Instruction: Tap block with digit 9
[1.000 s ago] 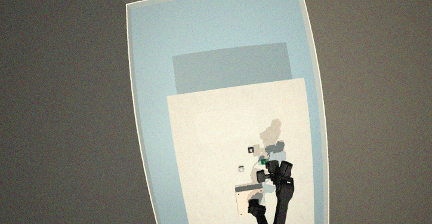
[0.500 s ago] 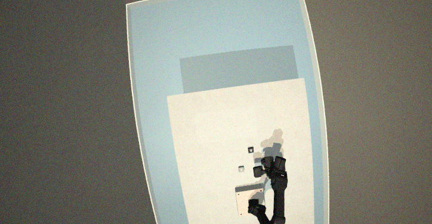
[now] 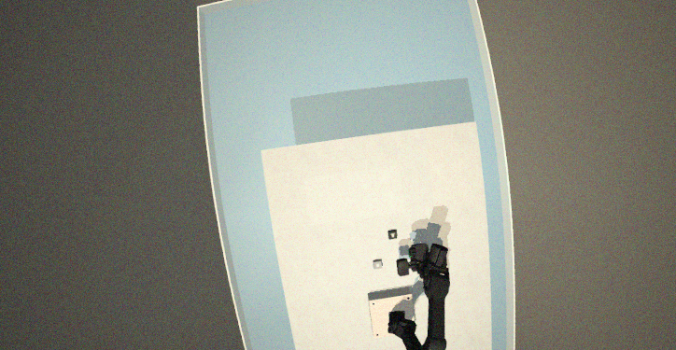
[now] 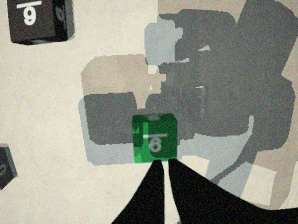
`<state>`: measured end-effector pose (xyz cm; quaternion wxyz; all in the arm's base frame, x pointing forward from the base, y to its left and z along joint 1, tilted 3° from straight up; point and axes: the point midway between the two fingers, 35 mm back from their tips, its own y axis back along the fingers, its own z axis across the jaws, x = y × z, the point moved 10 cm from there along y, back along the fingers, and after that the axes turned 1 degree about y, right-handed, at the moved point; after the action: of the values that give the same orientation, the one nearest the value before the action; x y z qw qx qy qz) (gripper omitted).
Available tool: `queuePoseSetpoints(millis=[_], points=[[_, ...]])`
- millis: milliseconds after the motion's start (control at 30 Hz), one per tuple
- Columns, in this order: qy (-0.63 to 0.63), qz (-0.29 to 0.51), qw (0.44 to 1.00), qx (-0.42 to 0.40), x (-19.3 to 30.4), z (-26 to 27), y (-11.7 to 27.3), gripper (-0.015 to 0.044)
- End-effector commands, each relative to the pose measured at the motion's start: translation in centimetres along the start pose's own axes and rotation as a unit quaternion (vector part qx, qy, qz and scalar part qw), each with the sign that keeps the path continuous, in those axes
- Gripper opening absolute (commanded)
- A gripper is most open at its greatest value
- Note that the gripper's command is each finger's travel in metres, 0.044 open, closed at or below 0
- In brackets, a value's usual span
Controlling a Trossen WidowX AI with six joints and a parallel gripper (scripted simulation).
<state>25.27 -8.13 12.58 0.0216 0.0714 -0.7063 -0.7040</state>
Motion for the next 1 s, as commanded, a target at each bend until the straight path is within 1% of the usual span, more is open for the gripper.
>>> queuePoseSetpoints(millis=[0, 500, 667, 800, 900, 967], points=[[-0.002, 0.0, 1.0, -0.001, 0.0, 0.0, -0.5, 0.002], [-0.002, 0.0, 1.0, -0.001, 0.0, 0.0, -2.8, 0.002], [-0.002, 0.0, 1.0, -0.001, 0.0, 0.0, -2.9, 0.002], [-0.002, 0.0, 1.0, -0.001, 0.0, 0.0, -0.1, 0.002], [-0.002, -0.001, 1.0, -0.001, 0.0, 0.0, 0.1, 0.002], [-0.002, 0.0, 1.0, -0.002, -0.5, 0.7, 0.3, 0.0072]])
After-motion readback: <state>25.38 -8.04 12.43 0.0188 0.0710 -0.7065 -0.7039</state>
